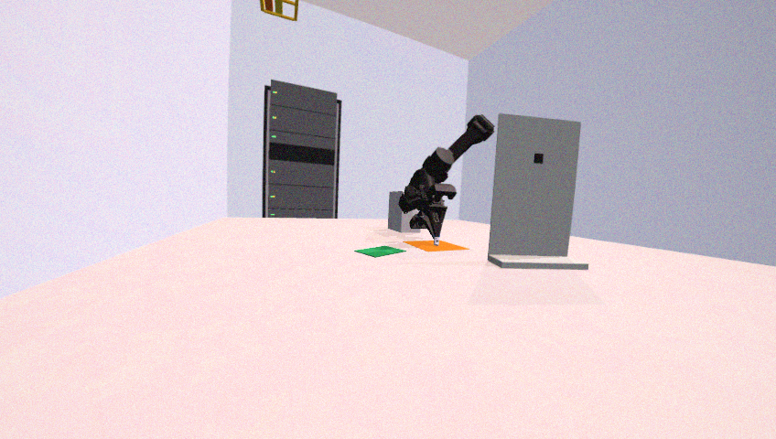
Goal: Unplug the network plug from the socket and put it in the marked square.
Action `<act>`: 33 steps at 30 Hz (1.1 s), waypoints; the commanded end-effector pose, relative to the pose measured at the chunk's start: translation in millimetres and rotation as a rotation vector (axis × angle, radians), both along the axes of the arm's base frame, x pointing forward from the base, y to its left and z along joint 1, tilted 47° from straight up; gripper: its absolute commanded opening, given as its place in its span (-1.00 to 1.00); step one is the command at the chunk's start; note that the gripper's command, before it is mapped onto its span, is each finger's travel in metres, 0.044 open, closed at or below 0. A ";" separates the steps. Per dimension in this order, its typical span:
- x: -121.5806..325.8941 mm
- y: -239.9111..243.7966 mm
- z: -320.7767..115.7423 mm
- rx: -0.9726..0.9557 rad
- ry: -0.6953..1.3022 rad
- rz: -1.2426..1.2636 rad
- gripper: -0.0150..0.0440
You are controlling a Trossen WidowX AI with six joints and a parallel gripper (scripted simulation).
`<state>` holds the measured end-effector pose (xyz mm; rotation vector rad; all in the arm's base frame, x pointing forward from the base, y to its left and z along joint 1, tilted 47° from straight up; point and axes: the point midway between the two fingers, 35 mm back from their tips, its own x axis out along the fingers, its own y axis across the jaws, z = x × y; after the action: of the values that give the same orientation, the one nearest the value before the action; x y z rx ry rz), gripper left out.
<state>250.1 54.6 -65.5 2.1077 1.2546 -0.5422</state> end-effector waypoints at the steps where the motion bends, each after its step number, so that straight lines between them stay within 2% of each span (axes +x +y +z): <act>1: -0.4 1.5 -1.5 -0.002 0.003 -0.004 -0.49; 9: -0.2 1.3 -0.7 0.000 0.000 0.000 -0.49; 15: -0.2 1.3 -0.7 0.000 0.000 0.000 0.04; 33: -4.5 -6.8 5.6 -0.003 0.002 -0.001 0.04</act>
<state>246.9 50.1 -62.3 2.1056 1.2529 -0.5507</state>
